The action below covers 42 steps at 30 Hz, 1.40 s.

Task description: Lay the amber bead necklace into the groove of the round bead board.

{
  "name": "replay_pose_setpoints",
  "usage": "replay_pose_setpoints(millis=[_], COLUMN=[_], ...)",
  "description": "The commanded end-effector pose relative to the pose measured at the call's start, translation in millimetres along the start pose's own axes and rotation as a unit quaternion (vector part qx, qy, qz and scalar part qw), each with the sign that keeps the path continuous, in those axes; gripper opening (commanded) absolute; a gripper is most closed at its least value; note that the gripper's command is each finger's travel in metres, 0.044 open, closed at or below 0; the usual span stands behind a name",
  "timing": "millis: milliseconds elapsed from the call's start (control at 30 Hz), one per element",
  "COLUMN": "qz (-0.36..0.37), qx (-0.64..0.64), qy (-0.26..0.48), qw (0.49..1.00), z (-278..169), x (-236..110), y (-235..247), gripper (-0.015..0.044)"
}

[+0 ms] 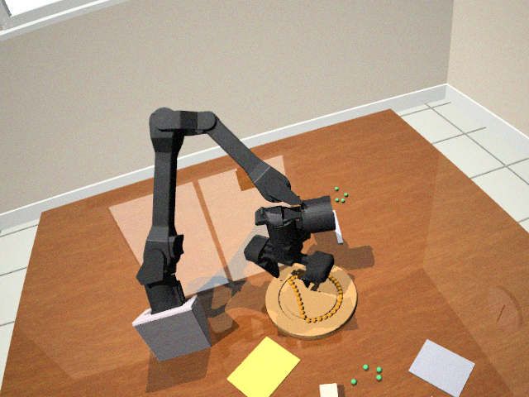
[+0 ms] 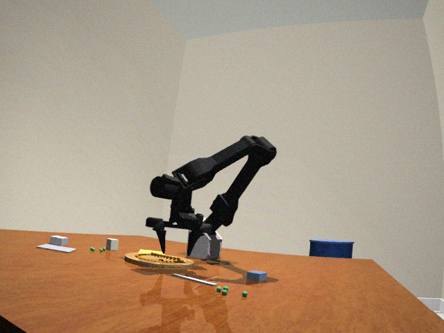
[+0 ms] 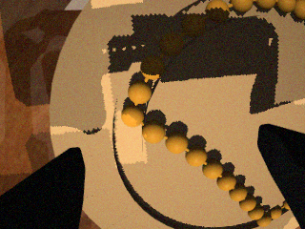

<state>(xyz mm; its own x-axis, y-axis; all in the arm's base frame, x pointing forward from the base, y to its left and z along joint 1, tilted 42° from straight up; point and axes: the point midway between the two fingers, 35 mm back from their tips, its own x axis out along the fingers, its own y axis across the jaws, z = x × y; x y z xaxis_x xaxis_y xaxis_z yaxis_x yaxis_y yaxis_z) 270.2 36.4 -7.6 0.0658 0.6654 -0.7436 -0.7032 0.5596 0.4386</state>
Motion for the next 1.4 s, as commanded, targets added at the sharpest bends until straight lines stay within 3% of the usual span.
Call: replay_pose_setpoints(millis=[0,67,167,300,533,1200,1367], qz=[-0.004,-0.005,-0.006,-0.006,-0.003,-0.002,-0.002], qx=[0.269,0.379,0.534,0.714,0.864,0.869,0.869], qy=[0.005,0.005,0.004,0.003,0.002,0.002,0.002], qw=[0.963,0.925,0.846,0.7,0.504,0.495,0.495], z=[-16,-24,-35,-51,-69,-69,-69], x=[-7,-10,-14,-20,-26,-26,-11], y=[-18,-25,-34,-46,-57,-57,-57], gripper=[0.0177,0.0125,0.012,0.012,0.012,0.012,0.012])
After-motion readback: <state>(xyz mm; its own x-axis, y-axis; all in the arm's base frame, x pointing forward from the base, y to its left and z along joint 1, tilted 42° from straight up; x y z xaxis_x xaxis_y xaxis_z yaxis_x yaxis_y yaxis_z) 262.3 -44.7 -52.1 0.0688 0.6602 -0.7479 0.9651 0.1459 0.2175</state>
